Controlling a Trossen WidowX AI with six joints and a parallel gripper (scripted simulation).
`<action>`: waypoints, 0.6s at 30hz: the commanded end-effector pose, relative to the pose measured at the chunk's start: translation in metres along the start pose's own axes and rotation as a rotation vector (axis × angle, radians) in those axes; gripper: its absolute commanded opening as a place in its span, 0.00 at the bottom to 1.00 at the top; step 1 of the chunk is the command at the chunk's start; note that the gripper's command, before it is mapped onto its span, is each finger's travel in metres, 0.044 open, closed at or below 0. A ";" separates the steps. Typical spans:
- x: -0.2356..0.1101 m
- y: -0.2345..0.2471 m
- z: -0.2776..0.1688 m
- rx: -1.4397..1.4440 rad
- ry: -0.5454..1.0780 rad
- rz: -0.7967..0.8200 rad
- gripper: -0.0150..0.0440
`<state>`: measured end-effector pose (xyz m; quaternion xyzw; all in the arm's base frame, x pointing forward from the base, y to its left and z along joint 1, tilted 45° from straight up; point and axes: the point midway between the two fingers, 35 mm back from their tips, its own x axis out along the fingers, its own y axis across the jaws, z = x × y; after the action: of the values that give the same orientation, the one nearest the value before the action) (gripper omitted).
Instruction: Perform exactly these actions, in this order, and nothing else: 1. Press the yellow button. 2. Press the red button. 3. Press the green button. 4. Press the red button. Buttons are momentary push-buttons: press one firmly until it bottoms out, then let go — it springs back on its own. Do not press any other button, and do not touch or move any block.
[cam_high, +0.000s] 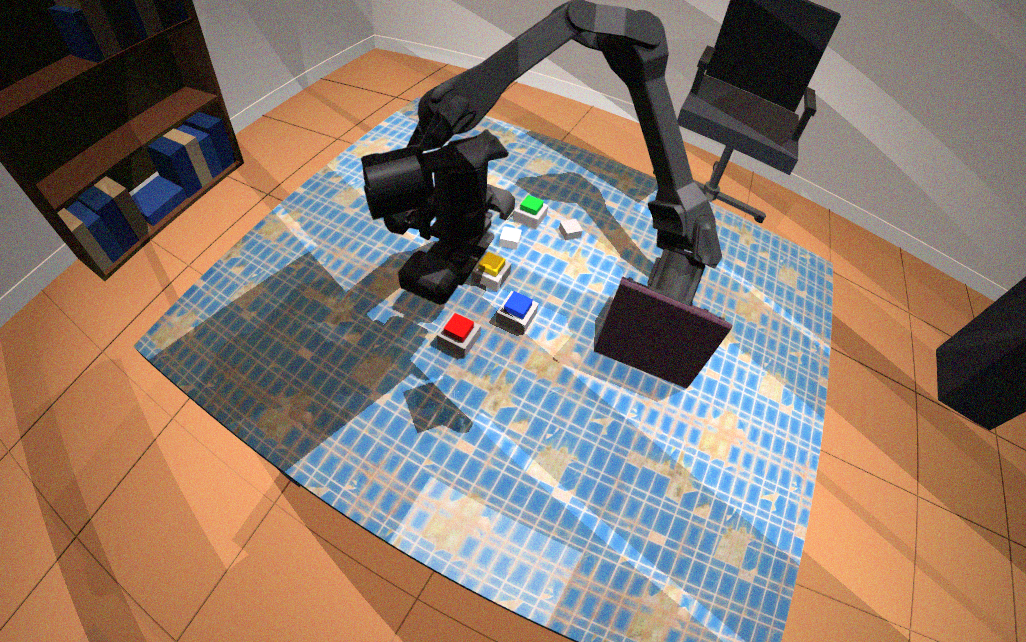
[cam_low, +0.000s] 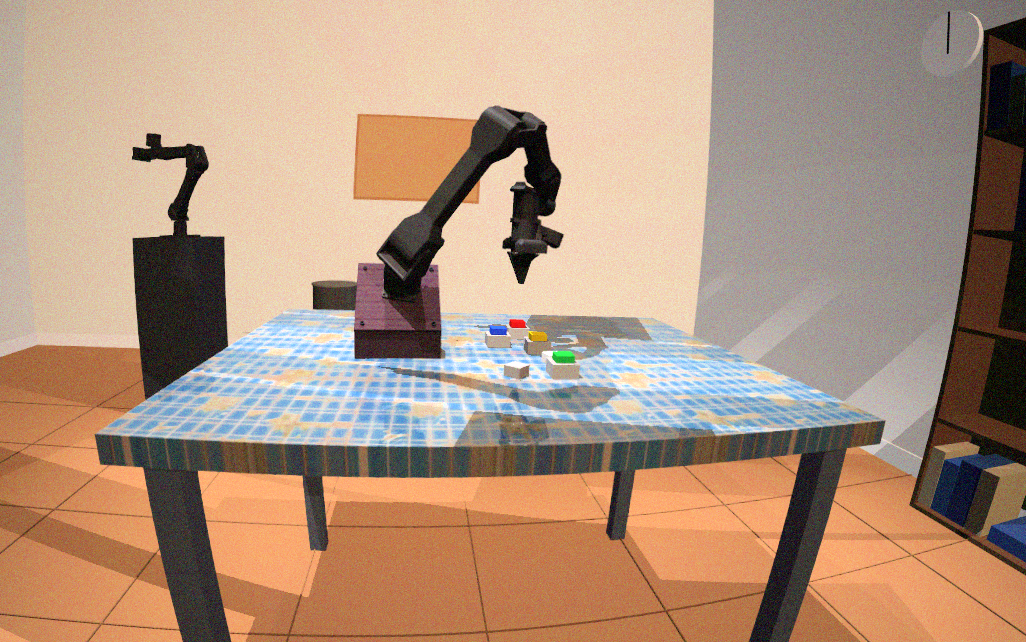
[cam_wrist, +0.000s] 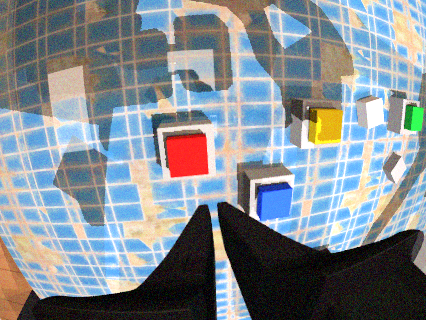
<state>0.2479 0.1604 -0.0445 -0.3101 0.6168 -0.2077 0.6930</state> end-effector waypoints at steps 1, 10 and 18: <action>0.001 0.009 -0.003 0.035 0.000 0.000 0.29; 0.063 0.008 -0.003 0.035 -0.001 -0.003 0.29; 0.068 0.008 -0.003 0.035 -0.002 -0.003 0.29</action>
<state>0.2534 0.1222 -0.0980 -0.2965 0.6139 -0.2221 0.6971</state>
